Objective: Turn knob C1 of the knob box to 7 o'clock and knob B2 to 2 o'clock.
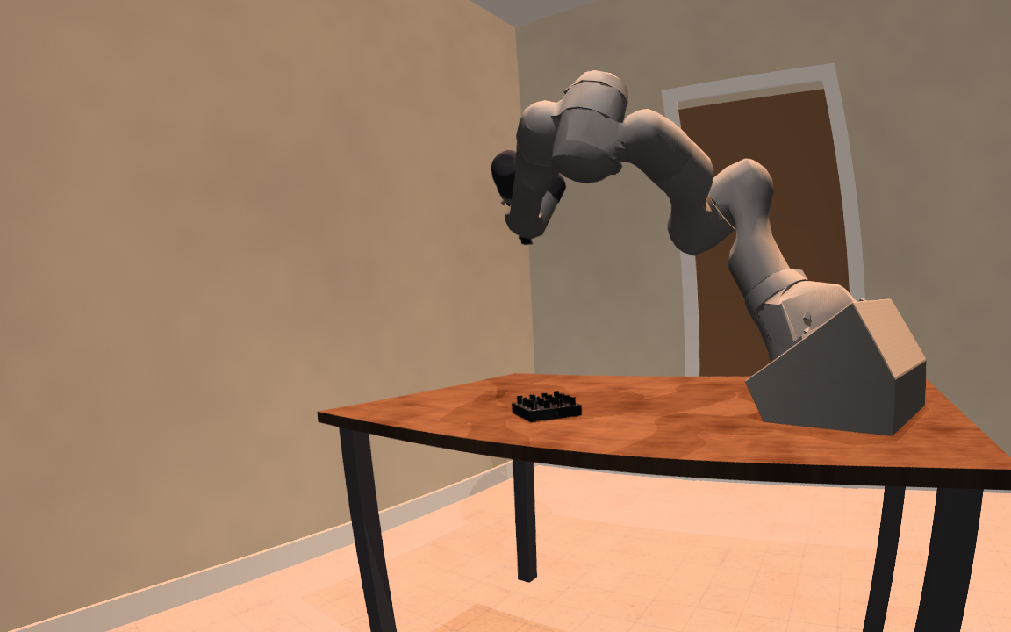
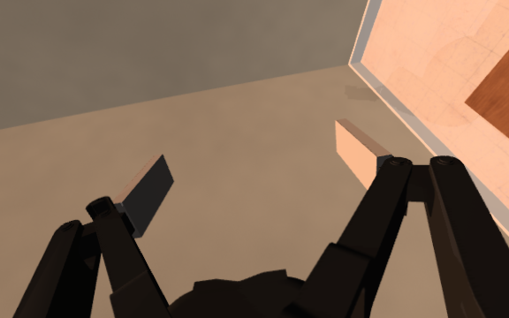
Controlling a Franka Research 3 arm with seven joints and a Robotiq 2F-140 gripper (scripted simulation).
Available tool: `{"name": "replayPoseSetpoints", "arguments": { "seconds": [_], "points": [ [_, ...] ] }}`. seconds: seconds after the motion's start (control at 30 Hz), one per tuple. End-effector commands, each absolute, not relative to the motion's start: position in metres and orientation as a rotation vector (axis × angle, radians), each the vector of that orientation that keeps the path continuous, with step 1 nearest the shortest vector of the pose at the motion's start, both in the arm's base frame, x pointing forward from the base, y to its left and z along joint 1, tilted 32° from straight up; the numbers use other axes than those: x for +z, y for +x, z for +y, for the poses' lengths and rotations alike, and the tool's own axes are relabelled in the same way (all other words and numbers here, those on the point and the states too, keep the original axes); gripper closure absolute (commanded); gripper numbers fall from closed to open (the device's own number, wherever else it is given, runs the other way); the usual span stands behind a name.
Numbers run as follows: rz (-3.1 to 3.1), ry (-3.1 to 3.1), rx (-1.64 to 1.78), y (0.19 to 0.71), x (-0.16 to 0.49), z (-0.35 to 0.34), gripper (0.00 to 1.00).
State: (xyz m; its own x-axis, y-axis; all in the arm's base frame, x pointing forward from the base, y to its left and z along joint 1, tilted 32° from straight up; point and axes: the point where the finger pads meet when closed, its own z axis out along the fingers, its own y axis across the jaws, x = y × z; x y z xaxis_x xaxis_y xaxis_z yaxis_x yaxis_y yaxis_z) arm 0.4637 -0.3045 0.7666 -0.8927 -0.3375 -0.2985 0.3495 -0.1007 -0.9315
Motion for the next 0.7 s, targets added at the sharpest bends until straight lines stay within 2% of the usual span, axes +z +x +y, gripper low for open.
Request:
{"name": "replayPoseSetpoints", "arguments": {
  "seconds": [0.0,0.67],
  "points": [
    [1.745,0.0,-2.053,0.4615,0.7655,-0.3065,0.0],
    [1.779,-0.071,-2.065,0.4578,0.7657,-0.2971,0.0]
  ]
}}
